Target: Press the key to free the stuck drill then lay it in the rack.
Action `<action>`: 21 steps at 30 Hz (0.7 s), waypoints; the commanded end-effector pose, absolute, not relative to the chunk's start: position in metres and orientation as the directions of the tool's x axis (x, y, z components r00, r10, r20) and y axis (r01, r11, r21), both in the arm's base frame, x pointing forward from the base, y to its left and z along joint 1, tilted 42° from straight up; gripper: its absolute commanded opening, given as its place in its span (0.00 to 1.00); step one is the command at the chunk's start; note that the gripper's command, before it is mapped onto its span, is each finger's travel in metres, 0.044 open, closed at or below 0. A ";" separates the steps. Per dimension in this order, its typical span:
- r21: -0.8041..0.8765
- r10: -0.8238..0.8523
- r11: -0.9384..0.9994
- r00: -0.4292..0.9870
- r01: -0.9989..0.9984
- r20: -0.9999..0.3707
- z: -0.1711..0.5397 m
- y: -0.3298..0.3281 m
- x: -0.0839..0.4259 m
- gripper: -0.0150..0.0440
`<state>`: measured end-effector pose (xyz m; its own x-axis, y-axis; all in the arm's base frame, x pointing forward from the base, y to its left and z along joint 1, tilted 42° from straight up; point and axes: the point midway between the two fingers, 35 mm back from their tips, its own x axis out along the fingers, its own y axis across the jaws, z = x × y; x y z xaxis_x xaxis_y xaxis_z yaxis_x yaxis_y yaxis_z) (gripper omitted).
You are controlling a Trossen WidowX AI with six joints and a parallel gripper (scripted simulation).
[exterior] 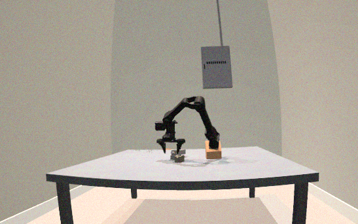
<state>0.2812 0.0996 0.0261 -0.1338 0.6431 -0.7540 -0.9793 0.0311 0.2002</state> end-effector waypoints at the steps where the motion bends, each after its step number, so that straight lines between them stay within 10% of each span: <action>1: 0.214 0.647 0.033 -0.142 -0.976 -0.749 0.019 0.103 0.278 1.00; 18: 0.214 0.648 0.033 -0.143 -0.976 -0.749 0.000 0.112 0.272 1.00; 21: 0.204 0.644 0.029 -0.137 -0.979 -0.753 0.002 0.111 0.274 0.87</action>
